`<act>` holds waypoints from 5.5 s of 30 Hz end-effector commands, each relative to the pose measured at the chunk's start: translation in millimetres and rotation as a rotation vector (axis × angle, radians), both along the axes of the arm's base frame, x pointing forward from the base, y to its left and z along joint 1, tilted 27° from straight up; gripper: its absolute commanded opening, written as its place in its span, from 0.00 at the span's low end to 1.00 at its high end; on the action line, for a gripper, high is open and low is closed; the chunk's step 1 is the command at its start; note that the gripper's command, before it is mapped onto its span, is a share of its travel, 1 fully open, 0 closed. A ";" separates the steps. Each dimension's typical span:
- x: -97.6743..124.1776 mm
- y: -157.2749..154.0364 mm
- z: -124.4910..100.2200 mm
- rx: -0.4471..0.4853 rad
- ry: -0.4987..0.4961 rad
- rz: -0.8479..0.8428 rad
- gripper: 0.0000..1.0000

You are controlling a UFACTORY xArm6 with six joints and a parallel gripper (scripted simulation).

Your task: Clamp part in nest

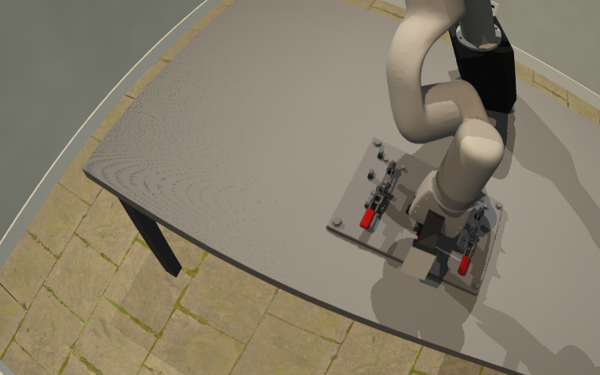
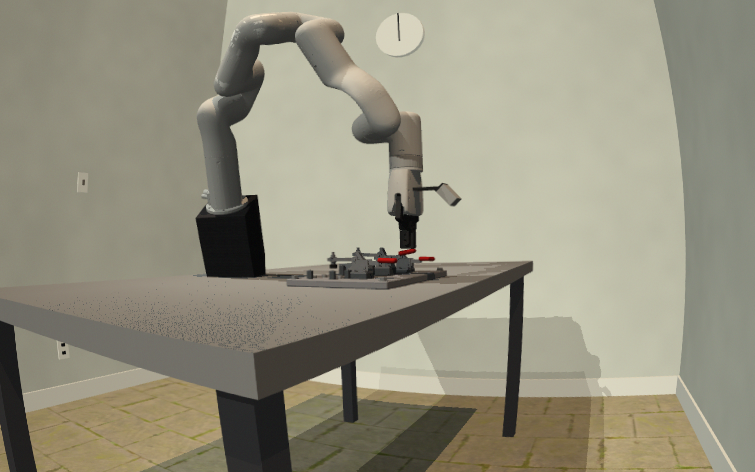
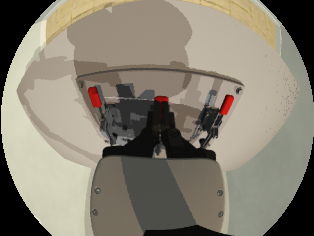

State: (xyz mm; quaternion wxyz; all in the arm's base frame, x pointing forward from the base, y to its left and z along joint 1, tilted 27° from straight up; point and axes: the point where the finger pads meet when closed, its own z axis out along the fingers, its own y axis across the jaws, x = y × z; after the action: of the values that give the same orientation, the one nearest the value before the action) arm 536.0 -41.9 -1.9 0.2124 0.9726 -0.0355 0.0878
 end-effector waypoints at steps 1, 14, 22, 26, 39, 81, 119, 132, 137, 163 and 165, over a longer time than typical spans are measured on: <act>1.5 0.6 1.4 0.000 -0.004 0.001 0.00; 1.6 0.1 0.3 0.000 -0.004 0.001 0.00; 1.8 -0.3 -0.4 0.000 -0.004 0.001 0.00; 1.8 -0.3 -0.4 0.000 -0.004 0.001 0.00; 2.1 -1.1 -2.2 0.000 -0.004 0.001 0.00; 2.7 -2.8 -5.8 0.000 -0.004 0.001 0.00; 2.4 -1.9 -3.9 0.000 -0.004 0.001 0.00; -2.1 9.9 21.3 0.000 -0.004 0.001 0.00; -4.7 16.8 36.0 0.000 -0.004 0.001 0.00; -8.2 25.7 55.0 0.000 -0.004 0.001 0.00; -8.2 25.7 55.0 0.000 -0.004 0.001 0.00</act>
State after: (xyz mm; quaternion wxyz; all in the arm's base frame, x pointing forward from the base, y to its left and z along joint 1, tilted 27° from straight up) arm 526.5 -17.0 51.4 0.2125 0.9726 -0.0354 0.0877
